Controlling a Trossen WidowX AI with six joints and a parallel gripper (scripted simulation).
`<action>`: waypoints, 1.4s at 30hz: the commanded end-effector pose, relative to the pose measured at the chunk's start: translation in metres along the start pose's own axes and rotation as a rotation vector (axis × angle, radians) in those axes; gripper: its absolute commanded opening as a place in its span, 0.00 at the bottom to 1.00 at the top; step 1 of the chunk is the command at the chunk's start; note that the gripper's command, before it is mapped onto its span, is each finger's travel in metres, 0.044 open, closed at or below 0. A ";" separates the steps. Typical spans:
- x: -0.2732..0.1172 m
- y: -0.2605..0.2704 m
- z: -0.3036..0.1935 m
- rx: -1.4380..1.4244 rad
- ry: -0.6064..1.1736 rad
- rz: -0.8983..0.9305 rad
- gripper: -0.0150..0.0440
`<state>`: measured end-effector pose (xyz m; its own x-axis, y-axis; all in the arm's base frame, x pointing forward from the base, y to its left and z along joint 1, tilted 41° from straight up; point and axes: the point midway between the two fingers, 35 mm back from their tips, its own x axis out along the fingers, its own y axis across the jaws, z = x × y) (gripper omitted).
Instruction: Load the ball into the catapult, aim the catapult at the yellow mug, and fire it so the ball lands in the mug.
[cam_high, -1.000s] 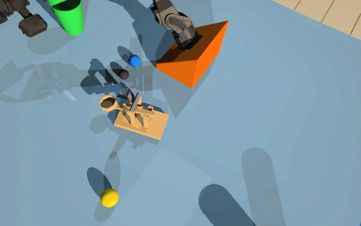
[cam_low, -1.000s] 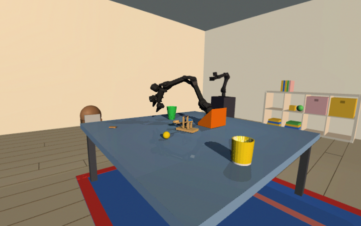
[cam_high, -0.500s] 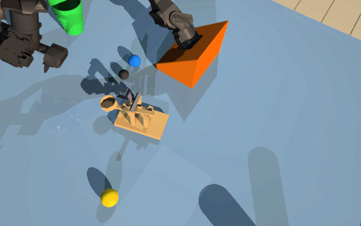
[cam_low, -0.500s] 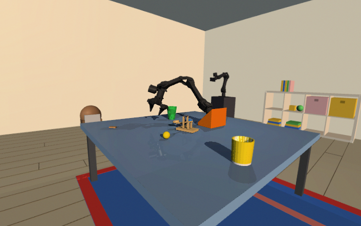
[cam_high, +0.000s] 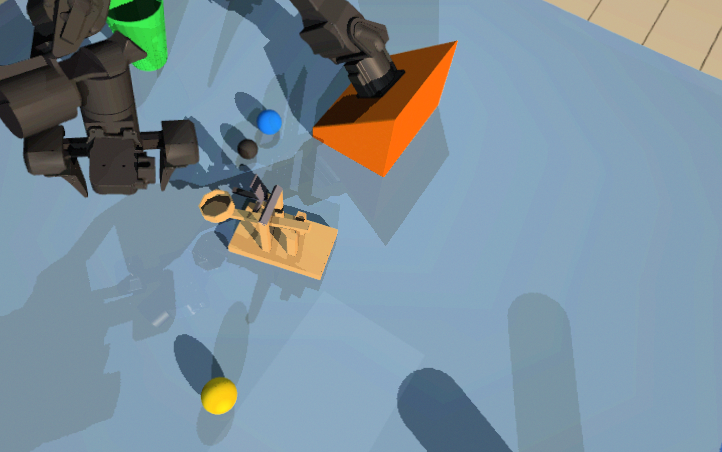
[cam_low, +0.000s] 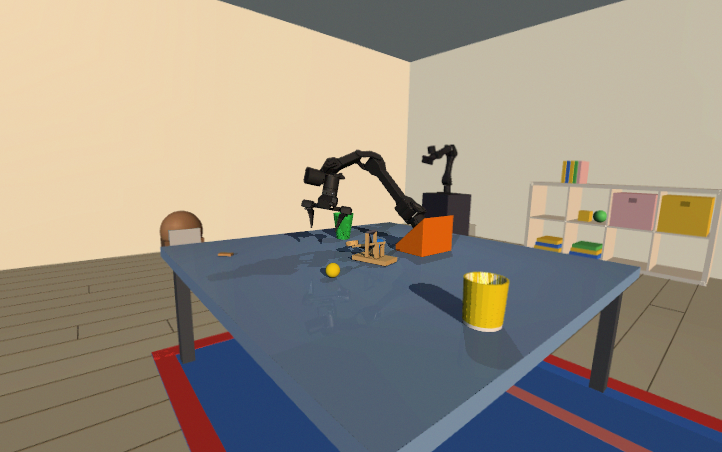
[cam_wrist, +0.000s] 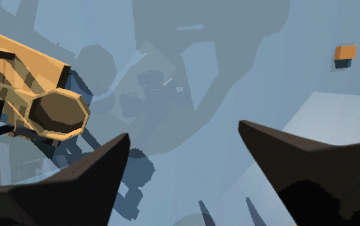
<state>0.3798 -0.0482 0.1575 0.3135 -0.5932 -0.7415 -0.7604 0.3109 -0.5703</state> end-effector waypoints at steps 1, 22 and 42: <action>-0.003 0.024 0.024 -0.126 -0.013 0.043 1.00; -0.040 0.170 0.099 -0.823 0.021 0.194 1.00; -0.004 0.216 0.096 -1.002 0.064 0.215 1.00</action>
<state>0.2668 0.0917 0.0064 0.0915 -0.6481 -0.7560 -0.9354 -0.3163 0.1579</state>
